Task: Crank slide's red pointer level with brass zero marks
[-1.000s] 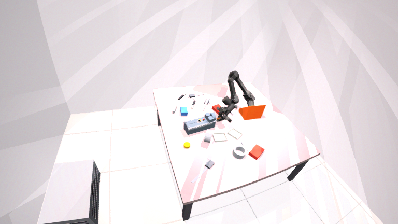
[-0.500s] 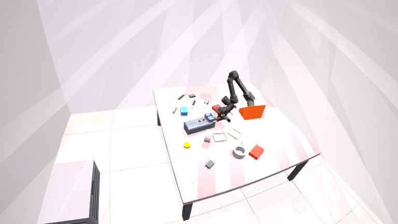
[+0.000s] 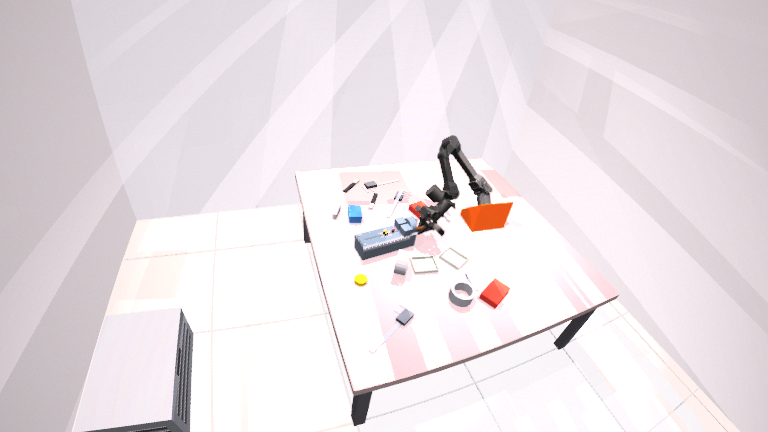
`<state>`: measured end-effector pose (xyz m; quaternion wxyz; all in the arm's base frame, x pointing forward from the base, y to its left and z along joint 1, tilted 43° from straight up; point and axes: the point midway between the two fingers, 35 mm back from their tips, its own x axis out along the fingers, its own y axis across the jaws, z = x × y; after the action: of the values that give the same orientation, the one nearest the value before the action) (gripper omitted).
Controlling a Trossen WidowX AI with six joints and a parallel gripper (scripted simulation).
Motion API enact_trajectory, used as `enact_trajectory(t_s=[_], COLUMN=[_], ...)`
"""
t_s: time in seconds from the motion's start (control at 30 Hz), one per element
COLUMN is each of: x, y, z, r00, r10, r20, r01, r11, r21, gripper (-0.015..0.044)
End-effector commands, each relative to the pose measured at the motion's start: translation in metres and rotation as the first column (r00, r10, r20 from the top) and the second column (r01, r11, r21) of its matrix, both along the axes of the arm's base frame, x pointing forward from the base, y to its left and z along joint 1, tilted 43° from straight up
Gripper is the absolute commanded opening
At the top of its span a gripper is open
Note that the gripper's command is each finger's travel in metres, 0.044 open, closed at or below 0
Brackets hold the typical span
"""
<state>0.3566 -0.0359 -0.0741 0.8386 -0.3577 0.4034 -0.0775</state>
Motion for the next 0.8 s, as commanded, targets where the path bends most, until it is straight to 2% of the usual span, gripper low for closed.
enact_trajectory(t_s=[0.0,0.77], x=[0.0012,0.0018], y=[-0.0081,-0.0114], z=[0.0045,0.0087], r00=[1.0,1.0], r10=[-0.023,-0.023], r20=[0.012,0.012], r01=[0.023,0.023], r11=[1.0,1.0], r21=[-0.007,-0.007], gripper=[0.0,0.0])
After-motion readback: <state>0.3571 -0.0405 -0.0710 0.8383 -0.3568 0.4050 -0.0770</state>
